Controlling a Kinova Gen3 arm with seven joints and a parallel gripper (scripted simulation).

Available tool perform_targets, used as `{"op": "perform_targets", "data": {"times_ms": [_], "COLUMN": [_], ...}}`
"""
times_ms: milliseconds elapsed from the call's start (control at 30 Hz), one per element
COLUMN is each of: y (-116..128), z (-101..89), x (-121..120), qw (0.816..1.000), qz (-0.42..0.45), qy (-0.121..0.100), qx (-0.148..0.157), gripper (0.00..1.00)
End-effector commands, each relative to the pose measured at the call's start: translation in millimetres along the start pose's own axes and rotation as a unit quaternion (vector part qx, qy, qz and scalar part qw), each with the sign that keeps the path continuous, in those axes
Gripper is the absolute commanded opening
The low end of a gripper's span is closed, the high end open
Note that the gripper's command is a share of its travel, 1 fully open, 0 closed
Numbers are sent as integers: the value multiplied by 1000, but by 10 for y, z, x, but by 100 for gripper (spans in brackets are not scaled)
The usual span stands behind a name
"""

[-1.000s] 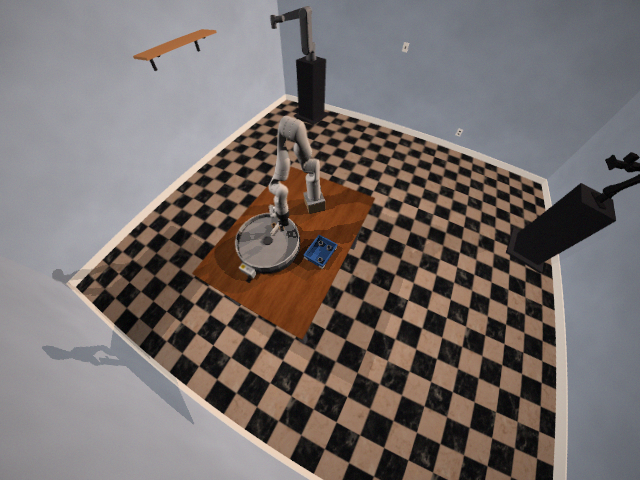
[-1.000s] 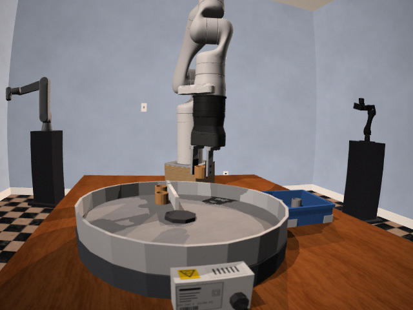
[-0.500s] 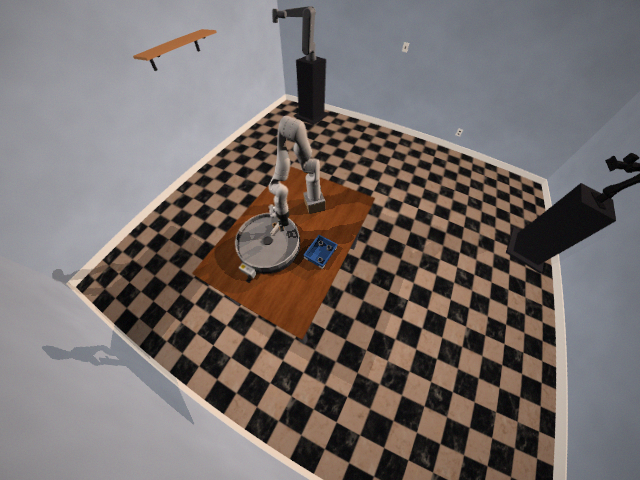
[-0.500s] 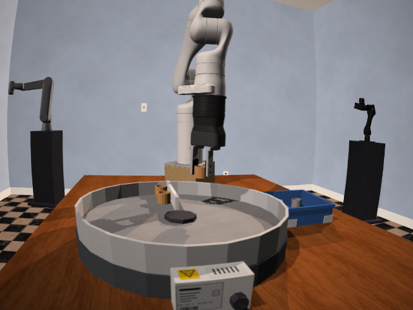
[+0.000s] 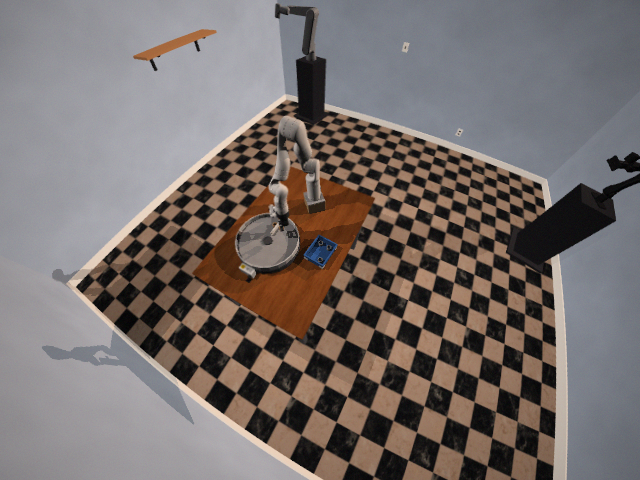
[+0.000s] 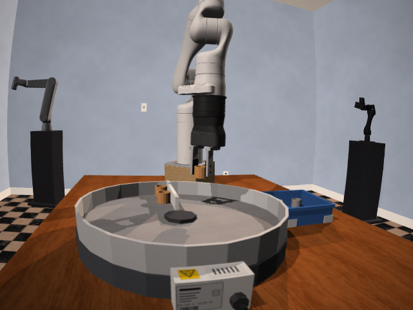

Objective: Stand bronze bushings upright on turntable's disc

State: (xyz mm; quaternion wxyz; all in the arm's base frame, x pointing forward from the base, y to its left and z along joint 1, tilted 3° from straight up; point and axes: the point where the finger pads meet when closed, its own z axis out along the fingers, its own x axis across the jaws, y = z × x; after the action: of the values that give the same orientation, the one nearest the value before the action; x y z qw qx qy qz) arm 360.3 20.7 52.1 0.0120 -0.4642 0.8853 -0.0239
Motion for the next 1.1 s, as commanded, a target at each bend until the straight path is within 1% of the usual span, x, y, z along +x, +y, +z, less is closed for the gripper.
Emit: {"op": "perform_targets", "data": {"times_ms": [0, 100, 233, 300, 1067], "y": [-3, -4, -6, -7, -7], "z": [-4, 38, 215, 256, 258], "x": [-3, -3, -1, -1, -1], "qw": [1000, 1000, 1000, 1000, 1000], "qz": [0, 0, 0, 0, 0], "qy": [-1, -1, -1, -1, -1], "qx": [0, 0, 0, 0, 0], "gripper": [0, 0, 0, 0, 0]}}
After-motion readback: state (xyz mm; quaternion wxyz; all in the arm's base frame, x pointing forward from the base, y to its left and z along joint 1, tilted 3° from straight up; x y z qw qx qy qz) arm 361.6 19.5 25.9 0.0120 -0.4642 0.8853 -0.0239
